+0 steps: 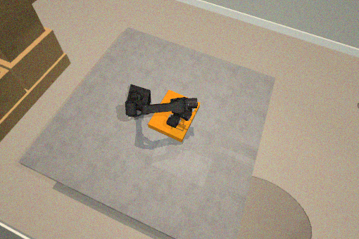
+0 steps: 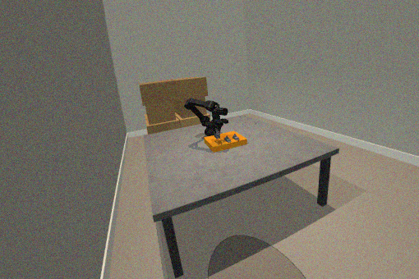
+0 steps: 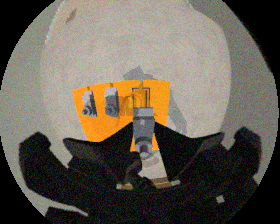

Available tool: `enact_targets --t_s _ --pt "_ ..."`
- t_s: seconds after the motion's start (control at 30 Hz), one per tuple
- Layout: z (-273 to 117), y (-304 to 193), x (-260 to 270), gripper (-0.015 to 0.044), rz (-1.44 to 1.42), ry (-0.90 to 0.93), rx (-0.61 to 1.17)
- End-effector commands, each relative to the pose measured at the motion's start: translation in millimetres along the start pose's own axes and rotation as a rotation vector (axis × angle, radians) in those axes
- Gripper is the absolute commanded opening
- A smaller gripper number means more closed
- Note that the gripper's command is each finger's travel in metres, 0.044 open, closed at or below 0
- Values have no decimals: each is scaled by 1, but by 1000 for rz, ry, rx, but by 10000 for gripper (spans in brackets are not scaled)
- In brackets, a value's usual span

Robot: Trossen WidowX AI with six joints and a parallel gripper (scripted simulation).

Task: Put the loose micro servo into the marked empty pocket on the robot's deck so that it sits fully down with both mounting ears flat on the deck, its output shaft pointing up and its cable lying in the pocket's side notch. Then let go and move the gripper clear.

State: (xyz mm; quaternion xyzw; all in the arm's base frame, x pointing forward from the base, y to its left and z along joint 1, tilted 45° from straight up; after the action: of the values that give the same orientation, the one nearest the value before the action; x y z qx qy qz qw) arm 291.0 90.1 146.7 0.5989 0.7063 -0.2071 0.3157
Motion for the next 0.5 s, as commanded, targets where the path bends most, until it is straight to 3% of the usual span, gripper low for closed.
enact_targets --t_s 0.0,0.47 --pt "1 17 0 0 -6 -4 0" --pt "7 36 -1 0 -5 -5 -1"
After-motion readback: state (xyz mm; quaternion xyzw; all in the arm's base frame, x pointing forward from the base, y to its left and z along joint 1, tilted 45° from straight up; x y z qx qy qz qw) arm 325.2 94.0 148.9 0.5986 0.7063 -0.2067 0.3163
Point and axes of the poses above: the point midway between the two fingers, 35 mm back from their tips, its own z axis out along the fingers, its own x axis across the jaws, y = z × x, the point moved 4 cm from there along -z, back along the fingers, and after that the axes turned 2 degrees about -z, right-handed, at the moved point
